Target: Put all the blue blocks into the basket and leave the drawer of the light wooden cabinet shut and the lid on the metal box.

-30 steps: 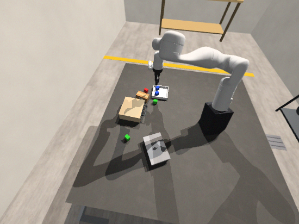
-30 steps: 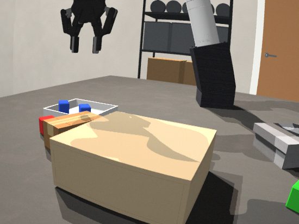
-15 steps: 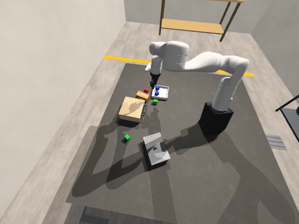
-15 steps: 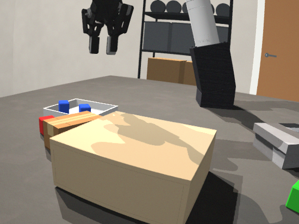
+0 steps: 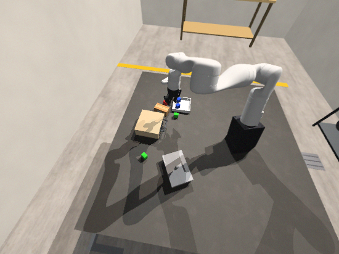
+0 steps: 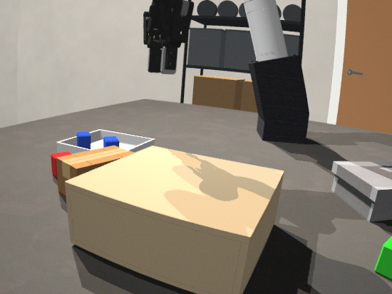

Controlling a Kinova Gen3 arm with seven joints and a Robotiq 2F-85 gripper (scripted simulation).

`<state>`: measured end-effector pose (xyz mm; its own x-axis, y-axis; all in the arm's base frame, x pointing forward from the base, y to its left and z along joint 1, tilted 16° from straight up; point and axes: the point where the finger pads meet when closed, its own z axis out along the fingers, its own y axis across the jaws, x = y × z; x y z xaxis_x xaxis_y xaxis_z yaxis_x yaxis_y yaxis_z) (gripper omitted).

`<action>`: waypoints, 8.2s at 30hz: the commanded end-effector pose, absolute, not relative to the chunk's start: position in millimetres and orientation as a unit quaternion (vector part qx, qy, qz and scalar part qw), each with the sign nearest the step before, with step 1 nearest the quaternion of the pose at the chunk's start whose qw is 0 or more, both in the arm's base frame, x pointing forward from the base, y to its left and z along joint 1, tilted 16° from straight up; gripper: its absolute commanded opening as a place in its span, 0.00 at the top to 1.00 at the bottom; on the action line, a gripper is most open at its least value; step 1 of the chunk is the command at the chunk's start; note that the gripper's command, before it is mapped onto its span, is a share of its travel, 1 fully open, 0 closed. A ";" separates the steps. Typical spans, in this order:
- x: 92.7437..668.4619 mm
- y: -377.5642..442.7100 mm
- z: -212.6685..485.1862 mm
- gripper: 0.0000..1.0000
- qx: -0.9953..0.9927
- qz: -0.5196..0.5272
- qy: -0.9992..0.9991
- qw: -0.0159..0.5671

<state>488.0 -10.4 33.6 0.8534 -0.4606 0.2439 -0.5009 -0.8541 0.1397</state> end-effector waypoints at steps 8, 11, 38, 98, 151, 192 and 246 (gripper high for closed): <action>489.9 28.8 24.4 0.44 0.903 0.114 -0.405 0.087; 490.2 38.4 21.9 0.44 0.886 0.117 -0.441 0.082; 491.6 88.2 9.2 0.44 0.776 0.131 -0.614 0.056; 491.8 98.4 6.6 0.70 0.749 0.133 -0.647 0.051; 505.1 77.3 -79.4 0.70 0.749 0.133 -0.647 0.051; 507.0 75.5 -88.1 0.70 0.749 0.133 -0.647 0.051; 510.8 68.5 -115.0 0.70 0.749 0.133 -0.647 0.051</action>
